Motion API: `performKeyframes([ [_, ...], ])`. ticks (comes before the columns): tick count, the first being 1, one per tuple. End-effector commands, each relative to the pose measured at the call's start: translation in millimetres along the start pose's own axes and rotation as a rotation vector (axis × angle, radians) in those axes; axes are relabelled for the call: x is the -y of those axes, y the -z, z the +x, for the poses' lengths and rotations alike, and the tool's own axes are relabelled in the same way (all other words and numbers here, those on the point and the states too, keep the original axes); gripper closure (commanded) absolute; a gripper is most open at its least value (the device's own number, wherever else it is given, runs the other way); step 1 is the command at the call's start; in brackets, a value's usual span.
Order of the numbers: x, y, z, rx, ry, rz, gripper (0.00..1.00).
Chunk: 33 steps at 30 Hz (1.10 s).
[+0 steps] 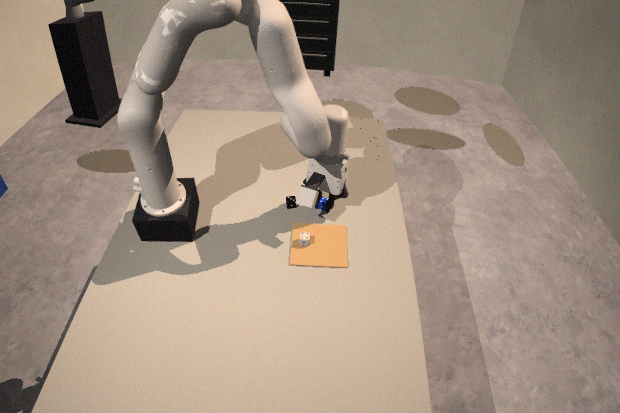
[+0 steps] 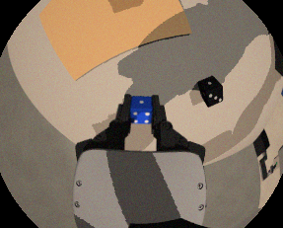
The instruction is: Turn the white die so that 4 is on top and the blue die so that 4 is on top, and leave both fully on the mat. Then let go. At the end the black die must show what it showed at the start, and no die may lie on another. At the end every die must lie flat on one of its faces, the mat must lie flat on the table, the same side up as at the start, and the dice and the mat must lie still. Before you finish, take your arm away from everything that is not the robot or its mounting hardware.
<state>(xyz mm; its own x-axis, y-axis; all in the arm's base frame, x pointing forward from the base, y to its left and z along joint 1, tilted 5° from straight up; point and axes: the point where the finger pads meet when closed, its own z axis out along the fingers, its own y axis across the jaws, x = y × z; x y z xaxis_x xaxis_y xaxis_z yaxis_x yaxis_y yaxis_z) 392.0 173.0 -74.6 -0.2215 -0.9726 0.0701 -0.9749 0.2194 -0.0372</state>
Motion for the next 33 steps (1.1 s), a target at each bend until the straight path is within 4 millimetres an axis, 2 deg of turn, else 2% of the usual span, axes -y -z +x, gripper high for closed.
performKeyframes([
  [1,1.2,1.2,-0.9,0.002,0.0,0.003,0.79],
  [19,1.2,4.5,-0.9,0.002,0.0,0.003,0.79],
  [23,1.2,20.9,-0.9,0.002,0.0,0.003,0.79],
  [31,1.0,78.7,-0.8,0.002,0.0,0.003,0.79],
  [33,1.0,84.8,-0.7,0.002,0.0,0.003,0.79],
])
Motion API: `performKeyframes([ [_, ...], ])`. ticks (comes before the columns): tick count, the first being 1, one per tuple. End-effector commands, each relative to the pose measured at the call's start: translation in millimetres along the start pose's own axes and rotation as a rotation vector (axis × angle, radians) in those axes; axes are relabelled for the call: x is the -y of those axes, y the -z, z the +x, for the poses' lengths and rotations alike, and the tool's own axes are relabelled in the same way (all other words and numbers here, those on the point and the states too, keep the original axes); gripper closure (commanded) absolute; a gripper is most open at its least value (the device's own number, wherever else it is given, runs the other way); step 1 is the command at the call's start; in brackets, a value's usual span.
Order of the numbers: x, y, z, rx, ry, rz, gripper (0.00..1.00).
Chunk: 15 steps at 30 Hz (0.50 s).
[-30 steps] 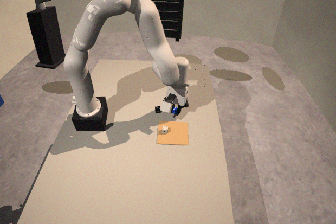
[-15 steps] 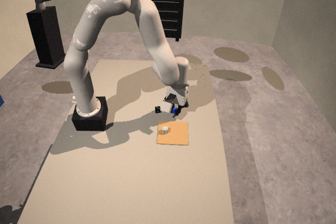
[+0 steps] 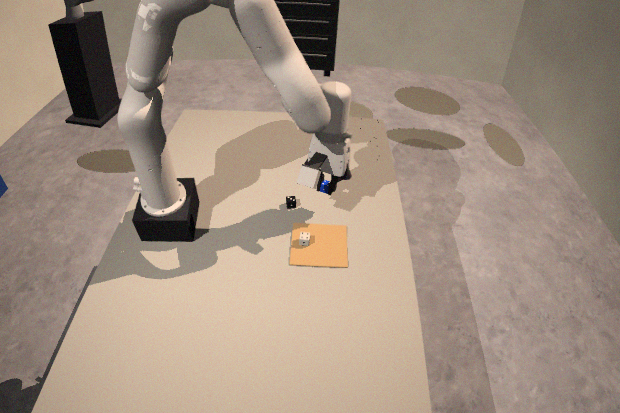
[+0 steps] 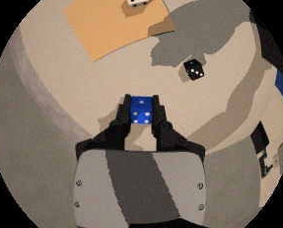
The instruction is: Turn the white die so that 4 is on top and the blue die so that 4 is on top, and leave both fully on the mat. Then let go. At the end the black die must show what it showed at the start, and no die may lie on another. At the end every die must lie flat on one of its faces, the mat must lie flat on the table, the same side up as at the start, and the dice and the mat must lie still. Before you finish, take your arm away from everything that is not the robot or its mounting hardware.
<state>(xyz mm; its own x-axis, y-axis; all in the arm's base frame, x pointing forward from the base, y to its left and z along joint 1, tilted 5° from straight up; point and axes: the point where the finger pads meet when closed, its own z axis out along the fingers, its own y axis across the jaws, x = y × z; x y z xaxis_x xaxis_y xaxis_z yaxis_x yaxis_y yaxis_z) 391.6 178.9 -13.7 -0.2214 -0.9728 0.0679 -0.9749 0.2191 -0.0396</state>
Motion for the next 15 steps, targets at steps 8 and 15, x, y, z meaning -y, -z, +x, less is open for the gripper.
performKeyframes([
  [8,0.4,40.0,0.6,0.0,0.0,0.001,0.79],
  [15,0.7,40.0,0.8,0.0,0.001,0.001,0.79],
])
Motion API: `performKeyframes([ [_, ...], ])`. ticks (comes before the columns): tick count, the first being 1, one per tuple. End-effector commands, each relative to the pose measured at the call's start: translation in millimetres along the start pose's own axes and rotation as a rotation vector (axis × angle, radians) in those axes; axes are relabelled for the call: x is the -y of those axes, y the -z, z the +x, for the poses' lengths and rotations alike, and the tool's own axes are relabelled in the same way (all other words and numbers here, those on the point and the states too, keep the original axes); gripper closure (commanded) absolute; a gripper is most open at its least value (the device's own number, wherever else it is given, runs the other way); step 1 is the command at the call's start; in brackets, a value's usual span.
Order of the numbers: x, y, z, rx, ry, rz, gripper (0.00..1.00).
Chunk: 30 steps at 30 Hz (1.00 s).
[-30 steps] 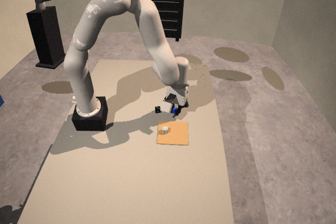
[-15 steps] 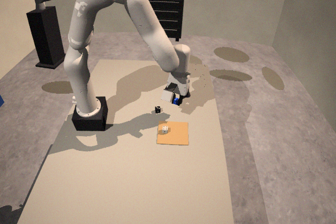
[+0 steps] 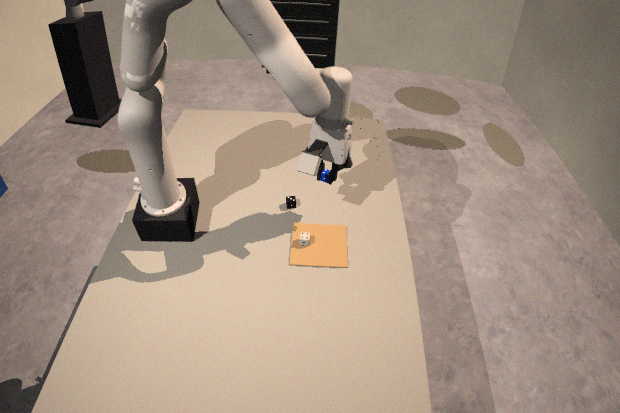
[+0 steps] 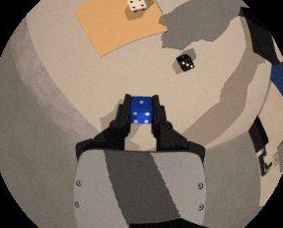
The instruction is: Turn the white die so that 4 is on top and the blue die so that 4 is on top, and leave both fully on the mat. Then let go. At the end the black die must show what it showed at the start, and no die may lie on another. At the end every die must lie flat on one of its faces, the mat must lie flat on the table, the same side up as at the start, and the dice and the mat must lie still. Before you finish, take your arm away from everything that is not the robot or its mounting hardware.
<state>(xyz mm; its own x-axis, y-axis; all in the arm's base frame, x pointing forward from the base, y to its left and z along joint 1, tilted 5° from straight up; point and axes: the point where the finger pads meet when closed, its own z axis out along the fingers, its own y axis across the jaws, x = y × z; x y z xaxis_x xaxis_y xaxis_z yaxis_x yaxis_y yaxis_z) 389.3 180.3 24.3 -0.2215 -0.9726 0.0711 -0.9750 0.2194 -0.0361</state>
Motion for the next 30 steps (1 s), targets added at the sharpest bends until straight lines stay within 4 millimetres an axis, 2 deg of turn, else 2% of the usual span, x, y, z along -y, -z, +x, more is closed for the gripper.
performKeyframes([
  [1,3.4,2.1,0.8,0.003,0.006,0.004,0.79],
  [4,7.2,2.3,4.8,0.004,0.018,0.004,0.79],
  [6,21.5,3.0,21.2,0.004,0.067,0.004,0.79],
  [8,41.6,3.9,47.1,0.004,0.14,0.004,0.79],
  [9,41.6,3.9,47.1,0.004,0.14,0.004,0.79],
  [10,51.8,4.5,62.0,0.004,0.18,0.004,0.79],
  [11,51.8,4.5,62.0,0.004,0.18,0.004,0.79],
  [12,61.0,5.0,76.9,0.004,0.218,0.004,0.79],
  [13,61.0,5.0,76.9,0.004,0.218,0.004,0.79],
  [14,68.9,5.5,90.5,0.003,0.253,0.004,0.79],
  [15,68.9,5.5,90.5,0.003,0.253,0.004,0.79],
  [18,81.5,6.3,115.5,0.003,0.314,0.005,0.79],
  [30,82.7,6.4,118.0,0.003,0.32,0.005,0.79],
])
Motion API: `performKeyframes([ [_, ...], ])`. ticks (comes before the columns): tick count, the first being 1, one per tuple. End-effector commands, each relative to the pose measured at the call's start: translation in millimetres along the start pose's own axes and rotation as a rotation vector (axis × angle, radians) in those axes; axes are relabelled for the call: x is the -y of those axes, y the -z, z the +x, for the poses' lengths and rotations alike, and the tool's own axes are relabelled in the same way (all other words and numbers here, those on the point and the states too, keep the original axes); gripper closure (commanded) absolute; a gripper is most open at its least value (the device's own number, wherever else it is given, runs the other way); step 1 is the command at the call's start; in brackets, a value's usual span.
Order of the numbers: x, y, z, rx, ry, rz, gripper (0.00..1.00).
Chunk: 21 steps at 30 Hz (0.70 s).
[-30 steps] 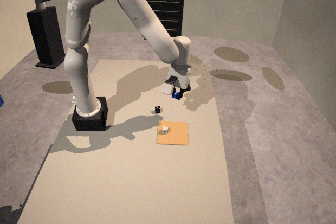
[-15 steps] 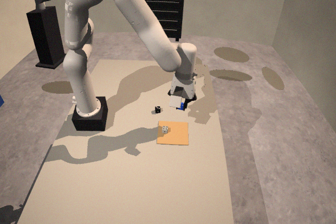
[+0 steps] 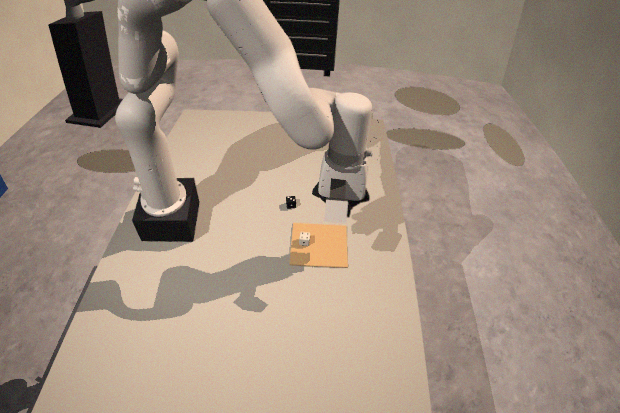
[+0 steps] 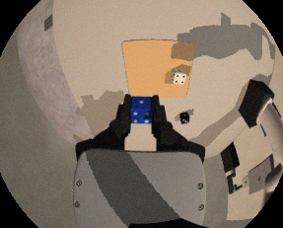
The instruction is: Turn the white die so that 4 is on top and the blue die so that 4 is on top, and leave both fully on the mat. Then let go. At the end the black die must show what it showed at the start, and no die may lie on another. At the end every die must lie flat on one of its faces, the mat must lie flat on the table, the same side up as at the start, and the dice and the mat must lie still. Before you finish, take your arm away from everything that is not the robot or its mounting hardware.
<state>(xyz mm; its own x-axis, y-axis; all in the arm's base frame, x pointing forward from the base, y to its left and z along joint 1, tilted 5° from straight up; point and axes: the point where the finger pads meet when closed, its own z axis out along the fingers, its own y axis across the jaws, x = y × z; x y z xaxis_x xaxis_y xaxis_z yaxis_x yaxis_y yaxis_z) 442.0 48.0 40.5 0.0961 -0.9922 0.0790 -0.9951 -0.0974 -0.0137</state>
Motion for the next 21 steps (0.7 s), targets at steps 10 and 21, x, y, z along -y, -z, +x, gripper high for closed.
performKeyframes([
  [10,1.7,-4.0,0.4,0.002,0.001,0.003,0.79],
  [21,2.1,-48.5,0.5,0.002,0.001,0.003,0.79],
])
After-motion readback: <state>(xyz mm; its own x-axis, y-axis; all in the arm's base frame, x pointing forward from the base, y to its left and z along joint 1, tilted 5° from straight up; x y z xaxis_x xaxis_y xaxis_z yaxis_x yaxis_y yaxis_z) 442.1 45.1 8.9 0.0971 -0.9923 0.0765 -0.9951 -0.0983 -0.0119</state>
